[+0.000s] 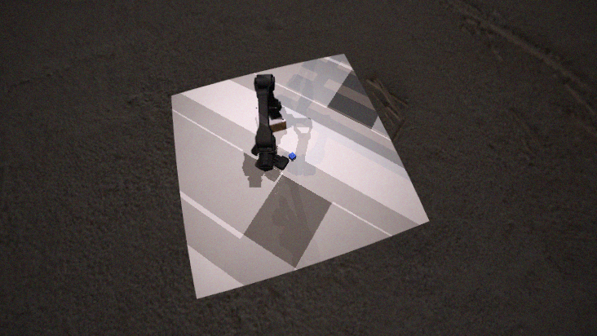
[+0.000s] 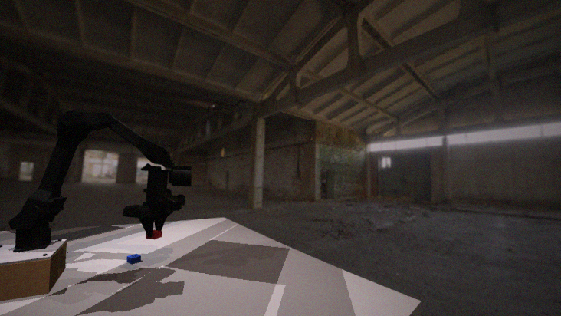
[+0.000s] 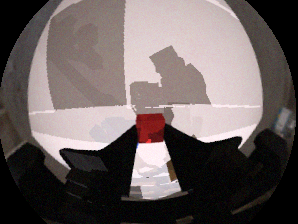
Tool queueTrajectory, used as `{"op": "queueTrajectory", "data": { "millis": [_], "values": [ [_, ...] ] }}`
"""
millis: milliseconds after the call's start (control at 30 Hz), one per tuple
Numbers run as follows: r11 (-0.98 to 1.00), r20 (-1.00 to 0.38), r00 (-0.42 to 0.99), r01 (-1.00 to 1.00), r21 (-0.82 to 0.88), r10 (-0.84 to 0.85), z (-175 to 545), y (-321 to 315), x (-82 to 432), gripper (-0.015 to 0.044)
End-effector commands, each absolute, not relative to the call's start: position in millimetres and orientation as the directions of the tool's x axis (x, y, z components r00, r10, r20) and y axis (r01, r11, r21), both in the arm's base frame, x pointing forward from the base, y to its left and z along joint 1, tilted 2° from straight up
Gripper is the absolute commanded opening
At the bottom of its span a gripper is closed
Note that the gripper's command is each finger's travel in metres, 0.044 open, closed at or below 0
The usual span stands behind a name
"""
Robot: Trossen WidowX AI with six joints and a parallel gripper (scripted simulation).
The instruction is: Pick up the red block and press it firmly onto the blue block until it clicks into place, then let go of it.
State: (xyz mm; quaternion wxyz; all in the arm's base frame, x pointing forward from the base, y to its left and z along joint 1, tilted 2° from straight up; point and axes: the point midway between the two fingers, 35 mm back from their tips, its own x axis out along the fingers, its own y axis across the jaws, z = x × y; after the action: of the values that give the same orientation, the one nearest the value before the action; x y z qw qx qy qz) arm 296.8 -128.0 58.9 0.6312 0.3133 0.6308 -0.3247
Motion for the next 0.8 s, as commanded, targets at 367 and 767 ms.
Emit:
{"op": "queueTrajectory", "data": {
  "millis": [367, 767],
  "values": [
    [0.460, -1.000, -0.012, 0.888, -0.013, -0.005, 31.3, -59.0, 287.0, 0.0000],
    [0.336, -1.000, -0.015, 0.942, -0.014, -0.001, 9.5, -8.3, 266.0, 0.0000]
  ]
}}
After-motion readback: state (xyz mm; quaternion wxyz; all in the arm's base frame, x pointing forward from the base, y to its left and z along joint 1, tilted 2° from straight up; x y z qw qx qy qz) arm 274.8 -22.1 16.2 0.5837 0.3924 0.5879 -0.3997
